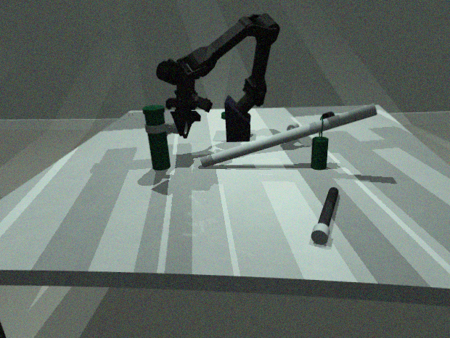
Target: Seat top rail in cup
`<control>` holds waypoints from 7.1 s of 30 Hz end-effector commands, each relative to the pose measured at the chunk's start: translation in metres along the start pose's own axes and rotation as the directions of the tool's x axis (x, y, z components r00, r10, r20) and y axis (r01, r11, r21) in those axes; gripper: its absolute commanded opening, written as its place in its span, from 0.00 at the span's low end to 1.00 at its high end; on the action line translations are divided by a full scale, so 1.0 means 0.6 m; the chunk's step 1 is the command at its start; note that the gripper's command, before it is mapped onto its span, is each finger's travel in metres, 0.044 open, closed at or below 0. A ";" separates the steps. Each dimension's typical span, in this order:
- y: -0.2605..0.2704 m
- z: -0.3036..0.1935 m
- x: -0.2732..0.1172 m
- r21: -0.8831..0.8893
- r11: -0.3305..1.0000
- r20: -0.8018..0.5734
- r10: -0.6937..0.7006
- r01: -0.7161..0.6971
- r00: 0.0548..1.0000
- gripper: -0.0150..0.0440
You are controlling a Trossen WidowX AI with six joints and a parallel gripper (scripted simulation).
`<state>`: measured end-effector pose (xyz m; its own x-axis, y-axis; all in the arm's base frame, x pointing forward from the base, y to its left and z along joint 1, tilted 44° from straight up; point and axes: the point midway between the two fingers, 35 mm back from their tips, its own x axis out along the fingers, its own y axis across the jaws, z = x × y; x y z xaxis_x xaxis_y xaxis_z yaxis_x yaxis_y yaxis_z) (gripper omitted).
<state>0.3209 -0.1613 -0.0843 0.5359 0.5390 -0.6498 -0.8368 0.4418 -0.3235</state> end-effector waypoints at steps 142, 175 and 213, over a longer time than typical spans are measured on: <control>0.048 0.301 0.009 -0.057 0.867 0.006 0.496 -0.495 0.868 1.00; 0.088 0.301 0.081 -0.057 0.867 0.007 0.496 -0.495 0.868 1.00; 0.084 0.298 0.081 -0.061 0.867 -0.018 0.494 -0.494 0.869 0.25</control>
<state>0.3202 0.0239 -0.0145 0.0367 0.6915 -0.7214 -0.9974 0.0697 0.0161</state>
